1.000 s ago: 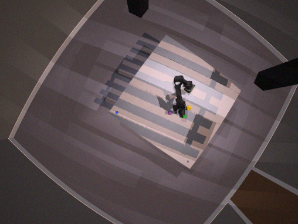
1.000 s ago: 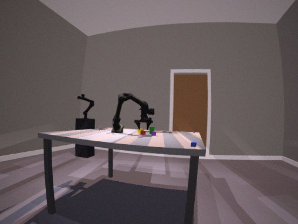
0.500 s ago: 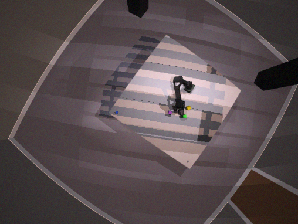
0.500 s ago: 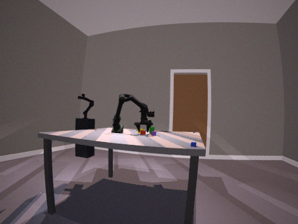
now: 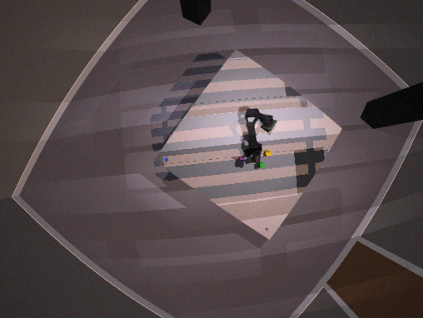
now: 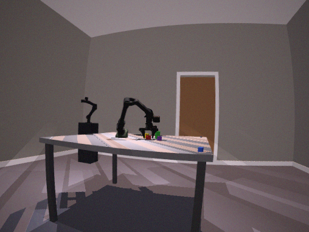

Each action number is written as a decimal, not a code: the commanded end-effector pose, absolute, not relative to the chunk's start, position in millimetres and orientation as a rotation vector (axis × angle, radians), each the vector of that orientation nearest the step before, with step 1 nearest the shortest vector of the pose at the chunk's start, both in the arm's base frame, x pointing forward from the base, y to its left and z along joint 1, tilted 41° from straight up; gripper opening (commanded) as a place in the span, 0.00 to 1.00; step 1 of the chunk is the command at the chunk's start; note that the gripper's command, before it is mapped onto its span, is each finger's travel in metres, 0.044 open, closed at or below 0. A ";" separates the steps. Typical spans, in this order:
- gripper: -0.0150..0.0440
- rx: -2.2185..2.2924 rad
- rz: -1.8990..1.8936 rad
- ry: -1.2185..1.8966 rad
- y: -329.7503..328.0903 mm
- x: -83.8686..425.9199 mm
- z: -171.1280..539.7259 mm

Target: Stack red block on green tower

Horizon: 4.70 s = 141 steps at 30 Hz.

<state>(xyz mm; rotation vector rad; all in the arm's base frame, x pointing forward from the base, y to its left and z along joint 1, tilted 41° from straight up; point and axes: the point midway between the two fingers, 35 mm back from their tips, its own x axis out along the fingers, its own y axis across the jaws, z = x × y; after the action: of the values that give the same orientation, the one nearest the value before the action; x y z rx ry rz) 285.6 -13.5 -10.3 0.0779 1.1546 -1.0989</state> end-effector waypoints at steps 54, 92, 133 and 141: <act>0.25 0.071 -1.095 1.159 64.8 288.6 77.1; 0.25 0.081 -1.091 1.158 159.1 355.1 -5.9; 0.25 0.080 -1.092 1.157 130.7 353.9 -37.3; 0.25 0.080 -1.092 1.157 130.4 353.8 -37.7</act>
<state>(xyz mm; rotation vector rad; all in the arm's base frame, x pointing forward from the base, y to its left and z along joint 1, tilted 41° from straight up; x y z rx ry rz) 353.9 131.4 -37.0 0.0869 1.1573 -1.0937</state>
